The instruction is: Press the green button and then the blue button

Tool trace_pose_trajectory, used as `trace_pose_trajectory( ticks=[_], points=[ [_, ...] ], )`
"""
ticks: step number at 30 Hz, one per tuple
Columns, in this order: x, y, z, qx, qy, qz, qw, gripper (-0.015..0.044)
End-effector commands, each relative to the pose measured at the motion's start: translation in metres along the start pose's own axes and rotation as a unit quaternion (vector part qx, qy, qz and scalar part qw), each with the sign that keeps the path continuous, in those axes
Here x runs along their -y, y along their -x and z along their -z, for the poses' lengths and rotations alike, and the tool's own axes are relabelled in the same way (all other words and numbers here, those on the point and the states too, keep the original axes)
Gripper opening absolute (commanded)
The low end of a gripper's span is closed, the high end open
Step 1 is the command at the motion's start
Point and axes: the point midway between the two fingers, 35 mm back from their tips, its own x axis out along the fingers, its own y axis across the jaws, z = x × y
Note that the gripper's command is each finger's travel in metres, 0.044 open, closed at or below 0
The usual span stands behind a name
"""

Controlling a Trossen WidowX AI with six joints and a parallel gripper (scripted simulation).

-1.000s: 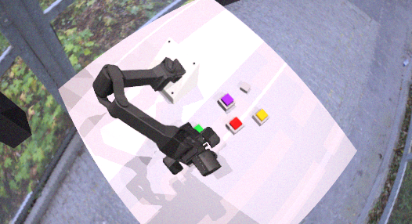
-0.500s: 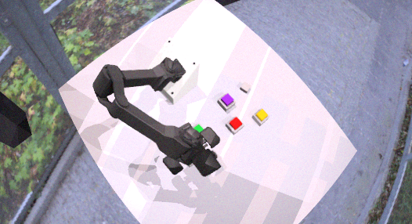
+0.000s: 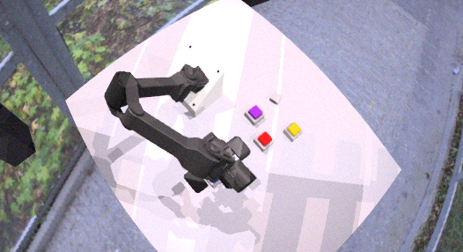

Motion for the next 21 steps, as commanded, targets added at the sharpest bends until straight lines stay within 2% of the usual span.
trace_pose_trajectory(
  ticks=[1, 6, 11, 21],
  points=[
    [-0.030, 0.012, -0.022, 0.011, 0.001, -0.015, 1.000, 0.0125],
    [-0.112, 0.034, -0.046, 0.011, 0.005, -0.038, 0.999, 0.0256],
    [-0.188, 0.051, -0.045, 0.007, 0.007, -0.042, 0.999, 0.0387],
    [-0.324, 0.066, 0.010, 0.004, -0.001, -0.009, 1.000, 0.0400]
  ],
)
